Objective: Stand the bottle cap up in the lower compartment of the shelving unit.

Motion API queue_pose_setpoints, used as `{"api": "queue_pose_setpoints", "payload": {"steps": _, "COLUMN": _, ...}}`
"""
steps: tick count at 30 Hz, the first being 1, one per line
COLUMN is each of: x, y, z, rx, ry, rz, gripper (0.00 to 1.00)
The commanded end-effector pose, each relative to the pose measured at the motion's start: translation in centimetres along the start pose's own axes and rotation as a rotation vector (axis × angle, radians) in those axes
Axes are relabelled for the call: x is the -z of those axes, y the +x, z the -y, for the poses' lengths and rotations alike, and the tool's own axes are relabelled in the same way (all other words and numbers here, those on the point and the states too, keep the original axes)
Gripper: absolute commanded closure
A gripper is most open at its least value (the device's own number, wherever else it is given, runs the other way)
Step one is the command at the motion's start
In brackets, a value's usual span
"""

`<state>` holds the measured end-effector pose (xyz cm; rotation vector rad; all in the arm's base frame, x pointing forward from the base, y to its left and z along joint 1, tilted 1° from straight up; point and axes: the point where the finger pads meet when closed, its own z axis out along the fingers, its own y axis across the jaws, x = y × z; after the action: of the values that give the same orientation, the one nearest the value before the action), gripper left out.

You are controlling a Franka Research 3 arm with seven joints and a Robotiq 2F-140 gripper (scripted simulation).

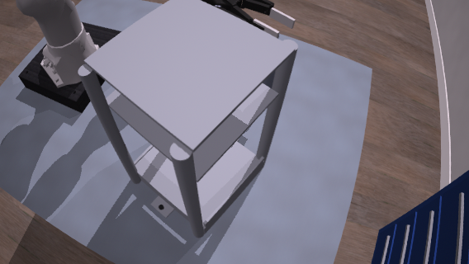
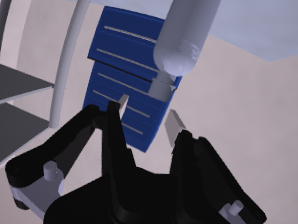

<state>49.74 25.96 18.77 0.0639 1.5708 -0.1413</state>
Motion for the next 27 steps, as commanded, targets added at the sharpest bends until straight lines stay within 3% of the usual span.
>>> {"api": "queue_pose_setpoints", "payload": {"steps": 1, "x": -0.1, "y": -0.1, "z": -0.3, "rx": -0.044, "ry": -0.003, "rz": 0.016, "gripper": 0.56}}
{"api": "queue_pose_setpoints", "payload": {"steps": 27, "x": -0.1, "y": 5.9, "z": -0.5, "rx": -0.044, "ry": -0.003, "rz": 0.016, "gripper": 0.56}}
